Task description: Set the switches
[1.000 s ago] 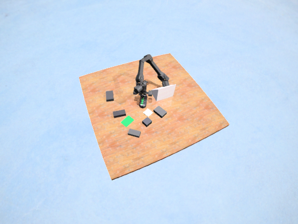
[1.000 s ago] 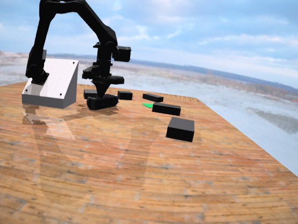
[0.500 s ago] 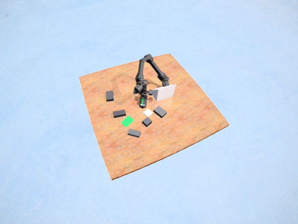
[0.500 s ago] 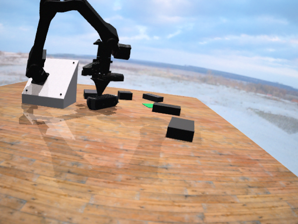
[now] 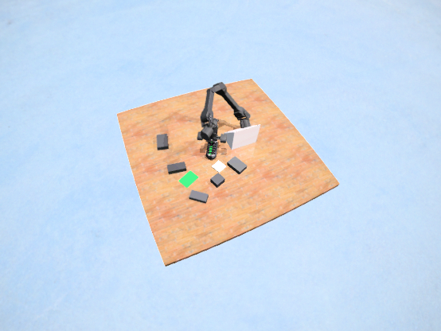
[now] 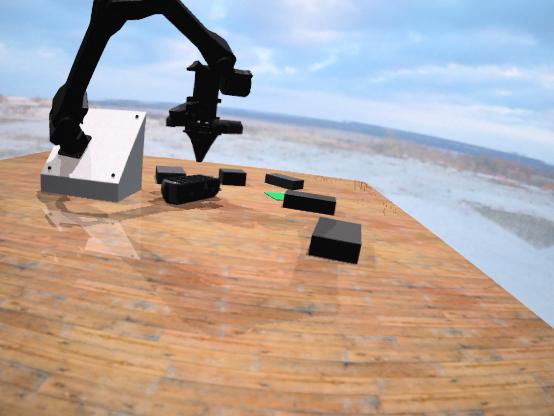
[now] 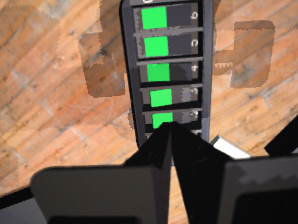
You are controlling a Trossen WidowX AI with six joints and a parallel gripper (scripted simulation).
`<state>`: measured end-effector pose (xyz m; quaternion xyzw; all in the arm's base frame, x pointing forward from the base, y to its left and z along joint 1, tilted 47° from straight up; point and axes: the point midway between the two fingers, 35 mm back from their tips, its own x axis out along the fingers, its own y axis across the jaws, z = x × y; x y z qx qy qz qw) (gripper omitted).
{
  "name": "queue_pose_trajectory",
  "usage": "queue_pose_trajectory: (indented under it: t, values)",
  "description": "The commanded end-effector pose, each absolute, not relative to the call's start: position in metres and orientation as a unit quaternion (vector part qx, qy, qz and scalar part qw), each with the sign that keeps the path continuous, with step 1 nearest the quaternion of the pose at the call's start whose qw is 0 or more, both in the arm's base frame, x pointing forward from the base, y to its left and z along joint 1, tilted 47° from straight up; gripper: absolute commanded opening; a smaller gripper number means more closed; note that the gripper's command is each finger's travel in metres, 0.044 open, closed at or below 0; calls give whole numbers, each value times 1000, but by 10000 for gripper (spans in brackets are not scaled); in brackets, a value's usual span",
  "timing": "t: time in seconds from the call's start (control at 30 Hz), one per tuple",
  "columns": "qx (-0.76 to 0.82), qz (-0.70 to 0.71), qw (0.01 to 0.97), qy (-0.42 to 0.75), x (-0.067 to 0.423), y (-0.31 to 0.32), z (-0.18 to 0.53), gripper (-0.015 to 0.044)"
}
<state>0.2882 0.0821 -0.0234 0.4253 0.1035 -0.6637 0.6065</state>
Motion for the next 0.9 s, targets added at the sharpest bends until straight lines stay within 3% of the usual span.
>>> queue_pose_trajectory:
  t: [0.0, 0.87]
  values:
    - [422, -666, 606, 105, 290, 104, -49, 0]
    - [421, -666, 607, 104, 294, 84, -74, 0]
